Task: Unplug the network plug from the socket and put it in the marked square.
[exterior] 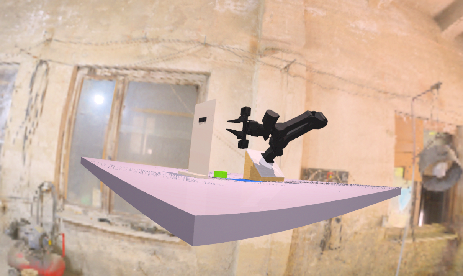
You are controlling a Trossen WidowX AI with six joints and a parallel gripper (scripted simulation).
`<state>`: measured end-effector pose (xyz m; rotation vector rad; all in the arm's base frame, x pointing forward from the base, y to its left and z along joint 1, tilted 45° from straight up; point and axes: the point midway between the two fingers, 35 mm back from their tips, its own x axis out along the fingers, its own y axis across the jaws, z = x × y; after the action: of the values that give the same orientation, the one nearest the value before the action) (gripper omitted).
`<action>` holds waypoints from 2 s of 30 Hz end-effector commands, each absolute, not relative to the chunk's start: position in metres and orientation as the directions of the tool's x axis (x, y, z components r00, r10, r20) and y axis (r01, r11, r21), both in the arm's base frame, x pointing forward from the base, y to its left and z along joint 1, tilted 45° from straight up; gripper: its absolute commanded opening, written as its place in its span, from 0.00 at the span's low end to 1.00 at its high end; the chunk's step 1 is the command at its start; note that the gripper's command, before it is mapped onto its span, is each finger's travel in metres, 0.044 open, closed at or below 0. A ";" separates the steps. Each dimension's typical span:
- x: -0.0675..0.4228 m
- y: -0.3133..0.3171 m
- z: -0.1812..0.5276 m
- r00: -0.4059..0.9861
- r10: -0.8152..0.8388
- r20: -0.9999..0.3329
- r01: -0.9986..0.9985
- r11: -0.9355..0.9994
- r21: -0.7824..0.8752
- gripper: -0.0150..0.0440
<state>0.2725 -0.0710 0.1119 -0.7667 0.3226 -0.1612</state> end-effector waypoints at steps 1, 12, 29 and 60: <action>0.283 -0.073 0.116 0.940 -0.263 -0.217 0.034 0.707 -0.706 0.52; 0.304 -0.074 0.113 0.941 -0.263 -0.215 0.036 0.707 -0.707 0.52; 0.326 -0.076 0.110 0.941 -0.263 -0.213 0.037 0.707 -0.707 0.52; 0.366 -0.079 0.109 0.941 -0.263 -0.211 0.039 0.707 -0.707 0.52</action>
<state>0.3591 -0.0776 0.1064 -0.7732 0.3166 -0.1625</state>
